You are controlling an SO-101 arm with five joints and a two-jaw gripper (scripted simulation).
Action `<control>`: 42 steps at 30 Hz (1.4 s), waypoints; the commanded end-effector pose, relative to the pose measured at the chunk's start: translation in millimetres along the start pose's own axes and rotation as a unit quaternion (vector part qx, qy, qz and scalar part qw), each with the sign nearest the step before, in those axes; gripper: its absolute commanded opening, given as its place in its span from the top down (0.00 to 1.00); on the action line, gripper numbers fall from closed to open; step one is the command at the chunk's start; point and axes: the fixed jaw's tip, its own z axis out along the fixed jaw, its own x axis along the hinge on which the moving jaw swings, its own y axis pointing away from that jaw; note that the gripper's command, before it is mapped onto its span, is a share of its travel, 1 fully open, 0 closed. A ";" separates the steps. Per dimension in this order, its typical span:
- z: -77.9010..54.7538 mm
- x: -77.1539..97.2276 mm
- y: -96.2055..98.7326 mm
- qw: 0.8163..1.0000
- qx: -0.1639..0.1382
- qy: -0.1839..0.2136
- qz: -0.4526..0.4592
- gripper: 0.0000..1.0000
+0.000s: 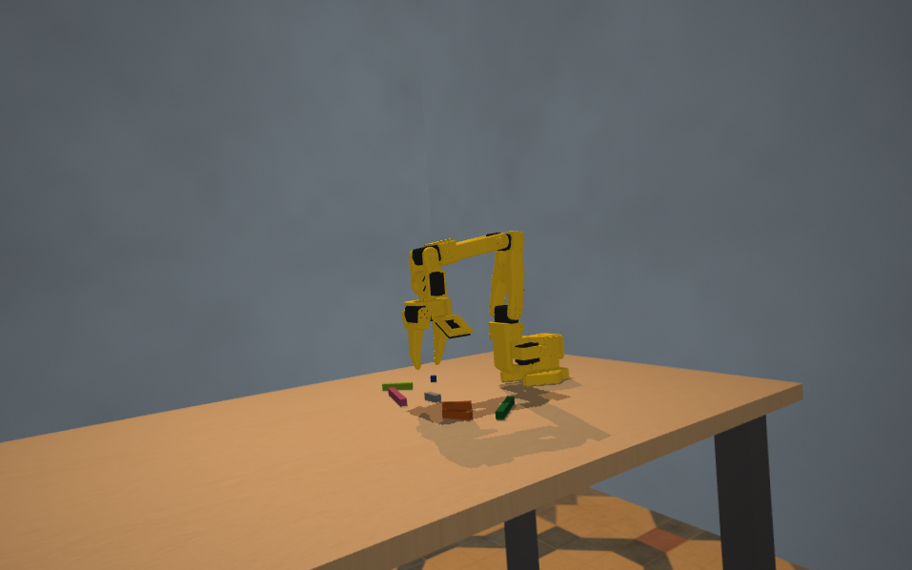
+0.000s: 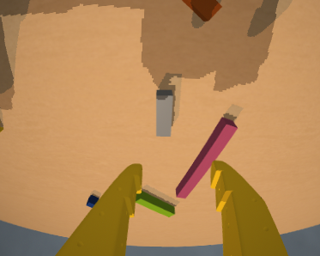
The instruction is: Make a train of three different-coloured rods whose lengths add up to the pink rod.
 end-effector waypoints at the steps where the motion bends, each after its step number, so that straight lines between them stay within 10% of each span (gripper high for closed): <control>1: -8.3 -0.3 -7.3 1.000 0.030 0.002 0.000 0.81; 42: 40.8 -0.2 -10.2 1.000 0.030 0.002 0.000 0.81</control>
